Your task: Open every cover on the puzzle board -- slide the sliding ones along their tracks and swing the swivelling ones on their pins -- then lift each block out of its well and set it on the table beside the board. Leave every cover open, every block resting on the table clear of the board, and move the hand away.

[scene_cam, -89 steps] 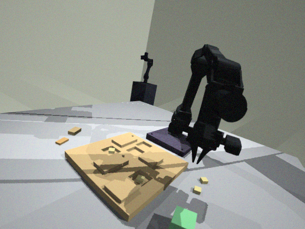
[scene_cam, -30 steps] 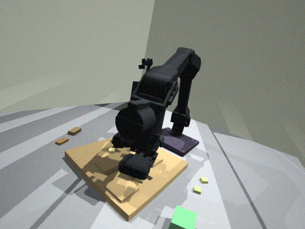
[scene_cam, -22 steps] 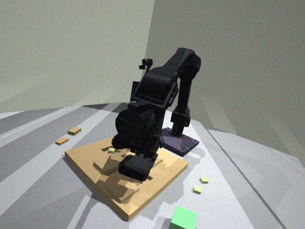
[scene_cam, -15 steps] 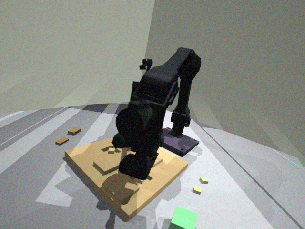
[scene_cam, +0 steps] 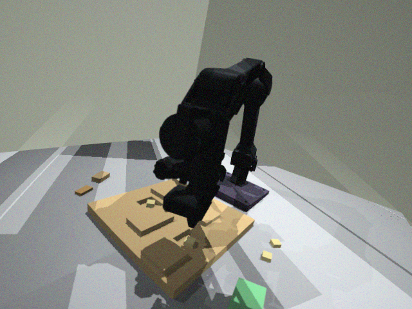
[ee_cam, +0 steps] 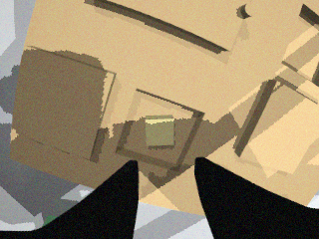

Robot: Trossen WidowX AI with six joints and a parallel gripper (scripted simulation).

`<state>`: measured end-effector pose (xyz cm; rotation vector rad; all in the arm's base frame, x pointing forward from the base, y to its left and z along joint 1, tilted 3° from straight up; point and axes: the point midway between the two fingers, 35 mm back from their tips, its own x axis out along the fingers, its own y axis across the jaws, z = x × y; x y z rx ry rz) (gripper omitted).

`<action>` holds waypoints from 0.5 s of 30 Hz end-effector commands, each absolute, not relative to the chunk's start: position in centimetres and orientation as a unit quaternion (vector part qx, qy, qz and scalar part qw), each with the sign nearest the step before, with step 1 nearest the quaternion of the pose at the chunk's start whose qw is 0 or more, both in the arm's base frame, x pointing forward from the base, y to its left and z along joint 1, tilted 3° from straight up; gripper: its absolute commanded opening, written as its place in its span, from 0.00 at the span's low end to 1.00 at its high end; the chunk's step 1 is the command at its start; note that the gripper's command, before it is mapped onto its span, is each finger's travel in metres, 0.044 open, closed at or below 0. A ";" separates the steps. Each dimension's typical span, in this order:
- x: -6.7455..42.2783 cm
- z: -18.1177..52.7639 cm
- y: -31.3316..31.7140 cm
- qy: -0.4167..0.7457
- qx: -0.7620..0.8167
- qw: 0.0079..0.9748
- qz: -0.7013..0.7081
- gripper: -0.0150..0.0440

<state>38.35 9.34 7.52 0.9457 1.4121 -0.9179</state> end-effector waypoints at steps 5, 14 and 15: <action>38.5 9.2 9.2 0.597 0.405 0.572 -0.390 0.50; 38.5 7.3 9.3 0.597 0.405 0.572 -0.390 0.50; 38.5 7.1 9.3 0.597 0.405 0.572 -0.390 0.50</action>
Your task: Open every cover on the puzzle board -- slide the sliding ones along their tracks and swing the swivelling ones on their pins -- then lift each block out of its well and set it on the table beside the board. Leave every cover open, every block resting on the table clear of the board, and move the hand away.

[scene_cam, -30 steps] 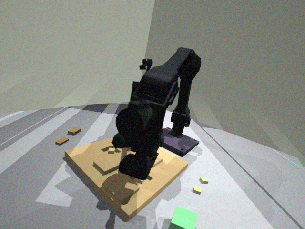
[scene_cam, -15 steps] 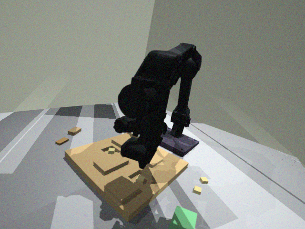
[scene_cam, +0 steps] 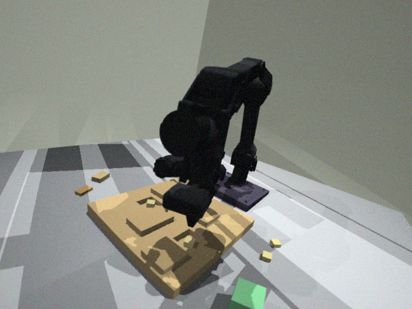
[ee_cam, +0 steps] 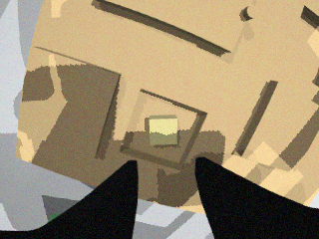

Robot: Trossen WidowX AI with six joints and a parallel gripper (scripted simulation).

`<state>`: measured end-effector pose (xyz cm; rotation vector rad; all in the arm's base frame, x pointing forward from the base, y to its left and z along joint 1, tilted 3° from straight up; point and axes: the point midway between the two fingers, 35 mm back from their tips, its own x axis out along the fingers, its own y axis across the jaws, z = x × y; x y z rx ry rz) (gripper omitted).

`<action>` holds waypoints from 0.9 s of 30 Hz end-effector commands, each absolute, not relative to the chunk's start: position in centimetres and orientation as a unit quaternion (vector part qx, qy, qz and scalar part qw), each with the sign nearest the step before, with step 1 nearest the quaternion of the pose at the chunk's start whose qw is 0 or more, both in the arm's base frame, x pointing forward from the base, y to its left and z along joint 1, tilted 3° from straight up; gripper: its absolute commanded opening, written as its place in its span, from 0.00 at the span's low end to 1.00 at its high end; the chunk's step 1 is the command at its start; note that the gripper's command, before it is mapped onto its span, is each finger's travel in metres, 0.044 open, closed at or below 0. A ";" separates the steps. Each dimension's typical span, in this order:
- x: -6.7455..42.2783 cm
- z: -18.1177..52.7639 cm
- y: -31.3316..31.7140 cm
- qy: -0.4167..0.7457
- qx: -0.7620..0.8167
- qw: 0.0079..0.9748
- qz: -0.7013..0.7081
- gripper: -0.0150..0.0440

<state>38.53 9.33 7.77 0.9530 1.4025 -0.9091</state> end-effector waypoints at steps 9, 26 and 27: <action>38.4 5.8 9.3 0.597 0.405 0.572 -0.390 0.50; 38.4 5.7 9.3 0.597 0.405 0.572 -0.390 0.50; 38.4 5.7 9.3 0.597 0.405 0.572 -0.390 0.50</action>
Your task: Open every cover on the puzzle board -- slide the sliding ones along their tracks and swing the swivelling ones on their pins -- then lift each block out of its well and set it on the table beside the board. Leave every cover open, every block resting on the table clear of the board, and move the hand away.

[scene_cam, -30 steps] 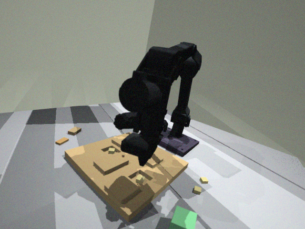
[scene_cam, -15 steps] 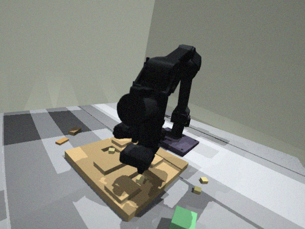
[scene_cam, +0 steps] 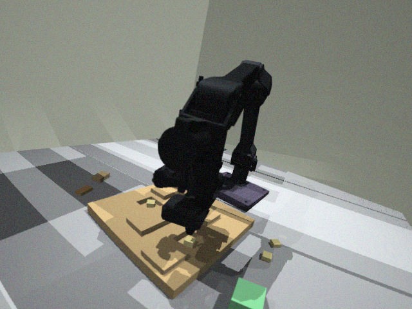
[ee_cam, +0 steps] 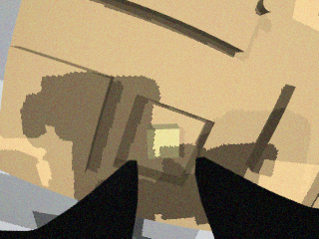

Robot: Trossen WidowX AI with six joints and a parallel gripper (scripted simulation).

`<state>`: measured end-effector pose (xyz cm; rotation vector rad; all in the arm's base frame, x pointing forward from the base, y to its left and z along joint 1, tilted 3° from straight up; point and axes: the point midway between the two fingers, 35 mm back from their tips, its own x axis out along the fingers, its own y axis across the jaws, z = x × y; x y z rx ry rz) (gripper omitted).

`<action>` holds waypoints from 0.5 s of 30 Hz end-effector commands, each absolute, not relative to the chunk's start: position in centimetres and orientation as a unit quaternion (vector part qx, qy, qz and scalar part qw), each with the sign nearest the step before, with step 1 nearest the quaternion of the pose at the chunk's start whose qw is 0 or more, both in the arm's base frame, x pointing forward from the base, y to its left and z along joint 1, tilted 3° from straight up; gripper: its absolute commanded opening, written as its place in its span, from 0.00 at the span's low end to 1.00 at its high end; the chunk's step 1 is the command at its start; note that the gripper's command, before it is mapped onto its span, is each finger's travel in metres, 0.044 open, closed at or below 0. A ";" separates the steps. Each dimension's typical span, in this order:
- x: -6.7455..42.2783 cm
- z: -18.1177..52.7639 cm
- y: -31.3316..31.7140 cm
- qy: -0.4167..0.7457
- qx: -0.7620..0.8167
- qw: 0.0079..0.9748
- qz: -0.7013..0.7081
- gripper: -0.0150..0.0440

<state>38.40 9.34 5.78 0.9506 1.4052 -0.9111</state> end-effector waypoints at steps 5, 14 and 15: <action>38.4 5.3 9.3 0.597 0.405 0.572 -0.390 0.50; 38.4 4.4 9.4 0.597 0.405 0.572 -0.390 0.50; 38.4 4.3 9.4 0.597 0.405 0.572 -0.390 0.50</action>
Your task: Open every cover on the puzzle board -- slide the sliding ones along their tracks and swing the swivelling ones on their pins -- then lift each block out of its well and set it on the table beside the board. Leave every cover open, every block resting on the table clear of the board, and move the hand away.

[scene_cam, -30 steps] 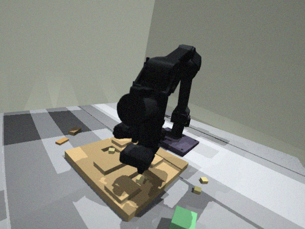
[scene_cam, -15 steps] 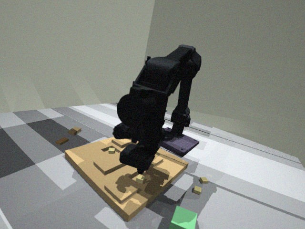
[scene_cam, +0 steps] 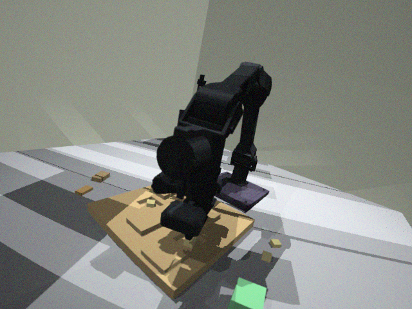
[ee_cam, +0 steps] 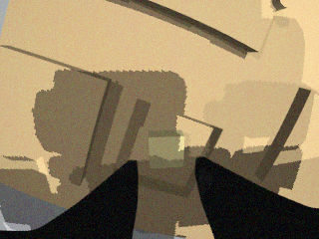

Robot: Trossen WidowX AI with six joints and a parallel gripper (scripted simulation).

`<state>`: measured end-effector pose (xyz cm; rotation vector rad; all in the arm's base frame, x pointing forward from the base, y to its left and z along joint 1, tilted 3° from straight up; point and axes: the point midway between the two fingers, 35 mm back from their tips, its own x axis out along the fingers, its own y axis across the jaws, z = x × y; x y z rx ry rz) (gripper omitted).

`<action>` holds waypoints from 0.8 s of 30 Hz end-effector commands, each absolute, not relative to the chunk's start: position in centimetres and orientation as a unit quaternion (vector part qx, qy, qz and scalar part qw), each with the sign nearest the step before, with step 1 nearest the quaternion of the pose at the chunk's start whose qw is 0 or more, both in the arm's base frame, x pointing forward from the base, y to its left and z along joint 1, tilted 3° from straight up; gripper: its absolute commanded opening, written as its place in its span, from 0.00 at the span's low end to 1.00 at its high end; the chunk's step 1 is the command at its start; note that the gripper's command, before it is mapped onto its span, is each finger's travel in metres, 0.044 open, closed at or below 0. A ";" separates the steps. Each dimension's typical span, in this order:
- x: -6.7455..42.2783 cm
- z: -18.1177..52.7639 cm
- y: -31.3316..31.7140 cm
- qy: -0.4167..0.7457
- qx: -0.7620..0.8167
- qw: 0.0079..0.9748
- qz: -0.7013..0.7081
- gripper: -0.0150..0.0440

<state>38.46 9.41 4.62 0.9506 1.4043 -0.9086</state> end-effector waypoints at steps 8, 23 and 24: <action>38.4 3.6 9.4 0.597 0.405 0.572 -0.390 0.50; 38.4 2.6 9.4 0.597 0.405 0.572 -0.390 0.50; 38.4 2.6 9.4 0.597 0.405 0.572 -0.390 0.50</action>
